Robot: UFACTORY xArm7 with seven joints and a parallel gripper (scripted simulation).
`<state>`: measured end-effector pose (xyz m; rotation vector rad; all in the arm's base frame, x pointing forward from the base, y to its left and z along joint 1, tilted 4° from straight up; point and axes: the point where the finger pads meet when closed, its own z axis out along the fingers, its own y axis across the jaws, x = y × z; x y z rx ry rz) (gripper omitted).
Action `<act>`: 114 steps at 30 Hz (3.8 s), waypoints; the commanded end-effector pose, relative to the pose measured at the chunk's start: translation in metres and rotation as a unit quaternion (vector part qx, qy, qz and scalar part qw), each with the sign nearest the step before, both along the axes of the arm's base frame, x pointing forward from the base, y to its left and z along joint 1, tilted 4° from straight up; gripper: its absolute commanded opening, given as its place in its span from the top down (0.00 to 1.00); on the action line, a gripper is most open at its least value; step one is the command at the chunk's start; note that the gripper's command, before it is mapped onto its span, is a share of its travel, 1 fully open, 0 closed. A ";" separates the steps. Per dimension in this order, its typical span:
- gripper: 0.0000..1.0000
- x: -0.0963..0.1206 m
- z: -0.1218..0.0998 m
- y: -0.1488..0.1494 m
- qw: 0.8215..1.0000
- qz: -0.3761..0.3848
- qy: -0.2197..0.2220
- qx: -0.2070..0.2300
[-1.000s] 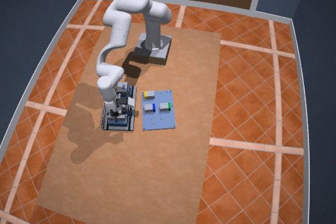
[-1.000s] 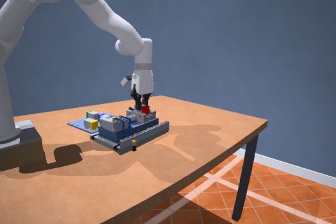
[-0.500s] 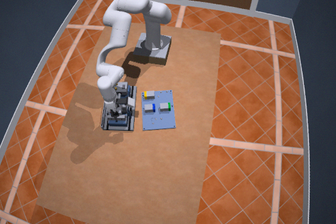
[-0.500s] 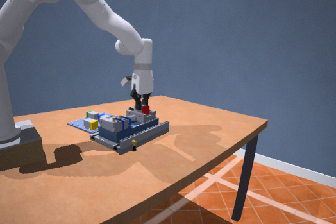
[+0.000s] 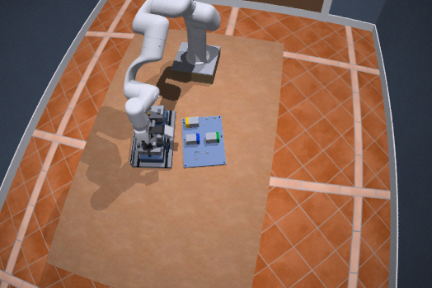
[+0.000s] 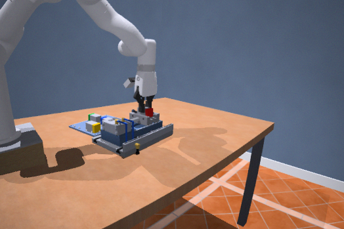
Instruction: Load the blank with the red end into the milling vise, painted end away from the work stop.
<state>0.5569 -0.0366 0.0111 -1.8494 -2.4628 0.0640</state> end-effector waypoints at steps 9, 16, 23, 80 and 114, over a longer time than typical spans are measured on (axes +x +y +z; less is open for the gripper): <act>1.00 0.002 0.002 0.000 1.000 0.000 -0.002 0.000; 1.00 0.002 0.002 0.000 1.000 0.000 -0.002 0.000; 1.00 0.002 0.002 0.000 1.000 0.000 -0.002 0.000; 1.00 0.002 0.001 0.000 1.000 0.000 -0.003 0.000; 0.00 0.002 -0.001 -0.001 1.000 0.000 -0.003 0.000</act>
